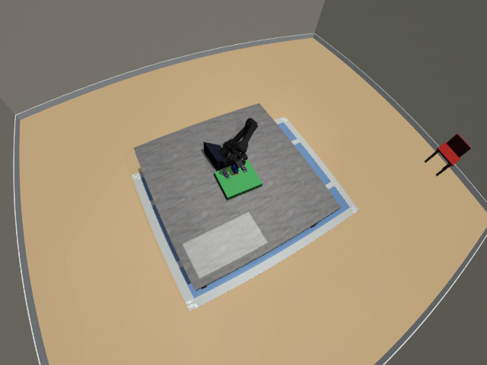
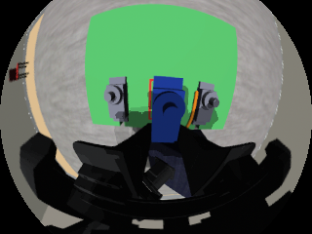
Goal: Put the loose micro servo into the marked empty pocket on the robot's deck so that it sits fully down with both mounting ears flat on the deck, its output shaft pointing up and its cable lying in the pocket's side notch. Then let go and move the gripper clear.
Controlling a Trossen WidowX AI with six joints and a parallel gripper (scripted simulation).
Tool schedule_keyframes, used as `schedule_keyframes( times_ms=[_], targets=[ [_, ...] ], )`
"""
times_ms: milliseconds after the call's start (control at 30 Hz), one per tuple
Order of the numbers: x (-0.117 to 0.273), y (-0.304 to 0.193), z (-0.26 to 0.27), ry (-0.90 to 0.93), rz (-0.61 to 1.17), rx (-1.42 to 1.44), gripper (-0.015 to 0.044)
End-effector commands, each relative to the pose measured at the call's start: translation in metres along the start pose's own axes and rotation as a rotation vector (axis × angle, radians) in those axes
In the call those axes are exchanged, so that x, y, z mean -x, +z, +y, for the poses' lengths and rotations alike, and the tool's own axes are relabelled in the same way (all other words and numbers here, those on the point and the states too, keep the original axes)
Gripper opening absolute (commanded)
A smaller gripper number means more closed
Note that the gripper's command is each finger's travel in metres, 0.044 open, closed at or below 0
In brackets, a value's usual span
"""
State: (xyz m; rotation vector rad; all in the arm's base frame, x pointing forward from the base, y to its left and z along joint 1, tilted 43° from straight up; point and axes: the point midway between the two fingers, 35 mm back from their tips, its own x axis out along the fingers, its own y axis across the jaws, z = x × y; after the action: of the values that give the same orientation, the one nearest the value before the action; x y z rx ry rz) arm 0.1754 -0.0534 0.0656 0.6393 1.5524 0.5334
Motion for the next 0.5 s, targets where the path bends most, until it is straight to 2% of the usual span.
schedule_keyframes(
  times_ms=[0, 467],
  targets=[
    [0.0000, 0.0008, 0.0002, 0.001, -0.008, -0.003, 0.0000],
    [0.0000, 0.0019, 0.0012, 0.001, -0.008, -0.003, 0.0000]
  ],
)
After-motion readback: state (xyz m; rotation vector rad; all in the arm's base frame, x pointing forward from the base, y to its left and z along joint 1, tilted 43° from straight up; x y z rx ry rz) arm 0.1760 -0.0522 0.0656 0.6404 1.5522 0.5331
